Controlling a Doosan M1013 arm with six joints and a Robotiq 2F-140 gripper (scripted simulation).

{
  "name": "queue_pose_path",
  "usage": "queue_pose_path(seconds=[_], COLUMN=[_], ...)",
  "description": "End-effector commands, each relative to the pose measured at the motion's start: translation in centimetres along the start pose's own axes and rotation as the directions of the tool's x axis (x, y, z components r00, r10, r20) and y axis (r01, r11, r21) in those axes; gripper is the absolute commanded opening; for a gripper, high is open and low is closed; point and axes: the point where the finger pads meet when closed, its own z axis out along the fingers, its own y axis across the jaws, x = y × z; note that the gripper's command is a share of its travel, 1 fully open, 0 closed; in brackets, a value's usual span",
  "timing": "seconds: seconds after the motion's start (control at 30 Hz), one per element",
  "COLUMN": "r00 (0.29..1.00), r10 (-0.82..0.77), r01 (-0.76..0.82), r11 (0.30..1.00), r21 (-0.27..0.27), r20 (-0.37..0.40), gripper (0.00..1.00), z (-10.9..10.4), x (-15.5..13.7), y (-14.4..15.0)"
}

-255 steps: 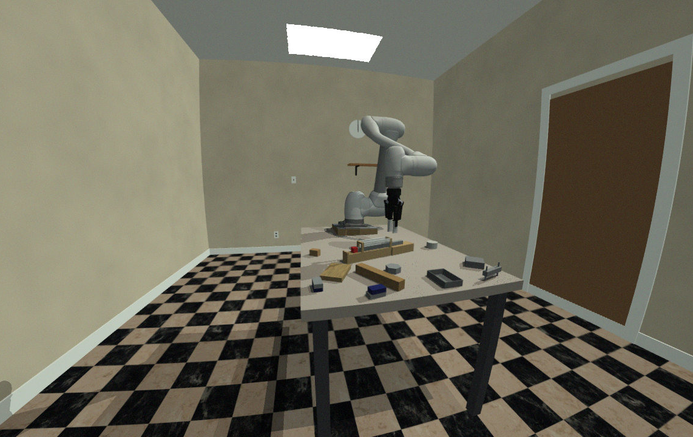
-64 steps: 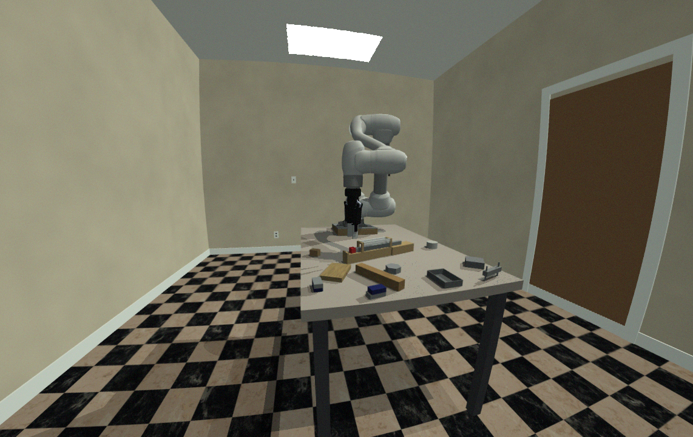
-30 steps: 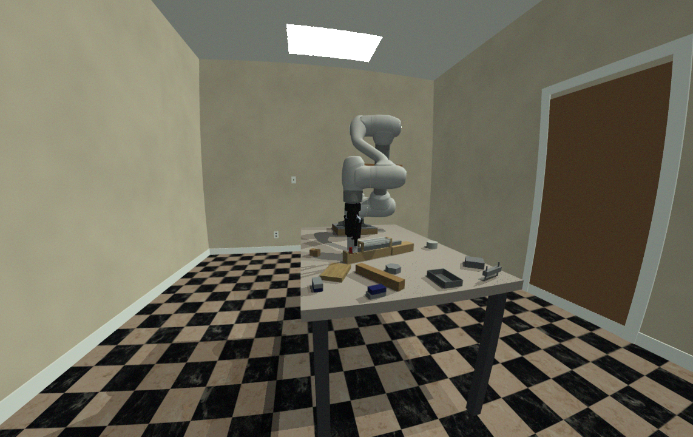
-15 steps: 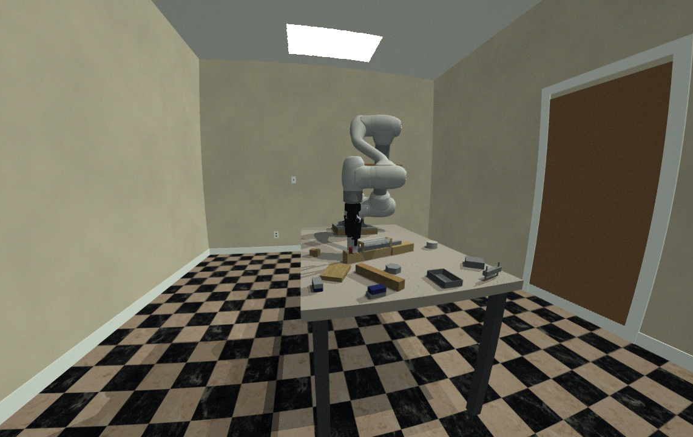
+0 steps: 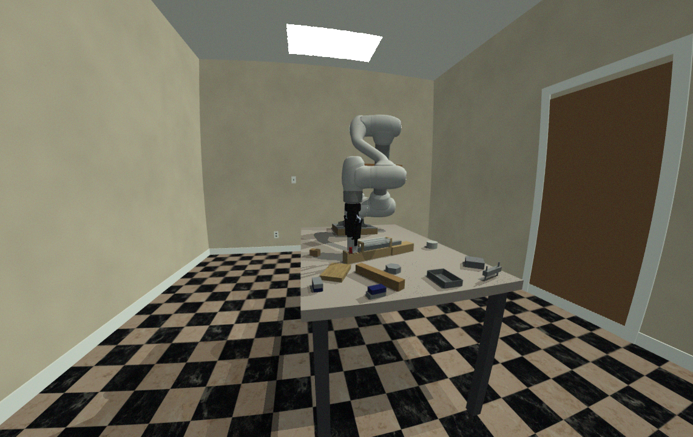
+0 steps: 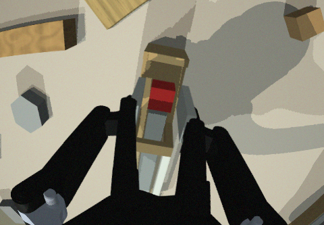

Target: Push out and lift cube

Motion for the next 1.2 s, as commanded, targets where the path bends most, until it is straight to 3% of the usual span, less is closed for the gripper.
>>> queue_pose_path(seconds=[0.0, 0.13, 0.17, 1.17], r00=[1.000, 1.000, 1.000, 1.000], r10=[0.000, 0.000, 0.000, 0.000], r01=[0.000, 0.000, 0.000, 0.000], r11=[1.000, 1.000, 1.000, 1.000], r21=[0.000, 0.000, 0.000, 0.000], r20=[0.000, 0.000, 0.000, 0.000], gripper=[0.25, 0.25, 0.00, 0.00], z=[-0.02, -0.02, -0.02, -0.02], x=[0.00, 0.00, 0.00, 0.00], y=[0.00, 0.00, 0.00, 0.00])
